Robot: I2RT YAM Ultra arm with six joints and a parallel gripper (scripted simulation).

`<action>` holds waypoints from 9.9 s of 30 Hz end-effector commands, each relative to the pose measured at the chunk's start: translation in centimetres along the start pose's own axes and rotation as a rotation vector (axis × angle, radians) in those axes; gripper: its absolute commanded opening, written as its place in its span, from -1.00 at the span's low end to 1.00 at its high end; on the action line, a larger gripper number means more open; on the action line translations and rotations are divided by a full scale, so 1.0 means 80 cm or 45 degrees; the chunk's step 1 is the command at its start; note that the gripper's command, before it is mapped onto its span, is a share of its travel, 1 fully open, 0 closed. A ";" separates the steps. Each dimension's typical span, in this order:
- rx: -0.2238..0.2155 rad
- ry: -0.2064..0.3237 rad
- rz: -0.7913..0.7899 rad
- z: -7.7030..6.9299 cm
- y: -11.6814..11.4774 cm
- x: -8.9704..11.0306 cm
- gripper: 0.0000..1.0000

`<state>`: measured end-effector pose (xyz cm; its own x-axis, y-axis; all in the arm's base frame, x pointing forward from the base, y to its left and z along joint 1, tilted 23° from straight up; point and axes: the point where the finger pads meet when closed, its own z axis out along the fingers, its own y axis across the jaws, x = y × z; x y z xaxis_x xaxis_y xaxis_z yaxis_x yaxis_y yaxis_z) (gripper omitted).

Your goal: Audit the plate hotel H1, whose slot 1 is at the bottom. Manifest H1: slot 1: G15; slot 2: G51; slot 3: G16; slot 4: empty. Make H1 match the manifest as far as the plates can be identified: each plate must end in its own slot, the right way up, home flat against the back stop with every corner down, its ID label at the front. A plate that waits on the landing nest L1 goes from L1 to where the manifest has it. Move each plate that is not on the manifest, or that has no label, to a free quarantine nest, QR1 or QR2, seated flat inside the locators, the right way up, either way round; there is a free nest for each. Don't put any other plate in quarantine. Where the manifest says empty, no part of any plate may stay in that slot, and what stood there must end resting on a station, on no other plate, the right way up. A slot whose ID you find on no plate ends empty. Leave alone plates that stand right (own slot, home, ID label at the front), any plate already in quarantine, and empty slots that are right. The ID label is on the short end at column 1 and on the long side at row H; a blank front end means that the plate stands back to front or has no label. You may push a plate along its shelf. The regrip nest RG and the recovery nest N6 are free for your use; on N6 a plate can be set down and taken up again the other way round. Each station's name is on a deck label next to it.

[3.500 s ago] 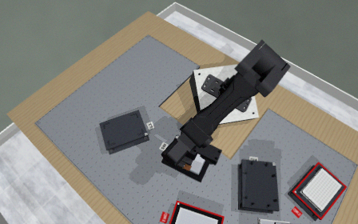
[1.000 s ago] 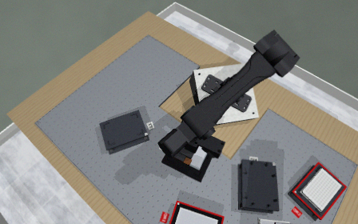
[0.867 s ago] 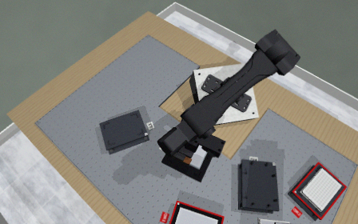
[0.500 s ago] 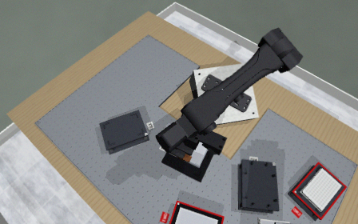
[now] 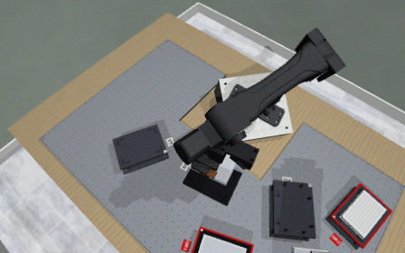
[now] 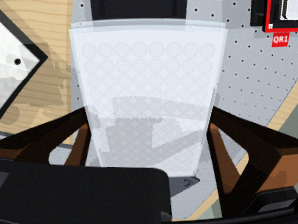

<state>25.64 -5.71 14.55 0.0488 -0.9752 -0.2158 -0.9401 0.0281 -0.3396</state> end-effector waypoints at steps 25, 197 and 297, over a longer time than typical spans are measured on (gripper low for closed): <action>-0.031 -0.020 0.040 -0.081 0.006 -0.004 0.72; -0.046 -0.013 1.555 0.015 0.016 -0.342 0.72; -0.046 -0.013 1.555 0.079 0.019 -0.341 0.72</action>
<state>24.74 22.11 13.71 -0.8770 -0.3155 -0.3625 -0.3761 0.9201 0.1090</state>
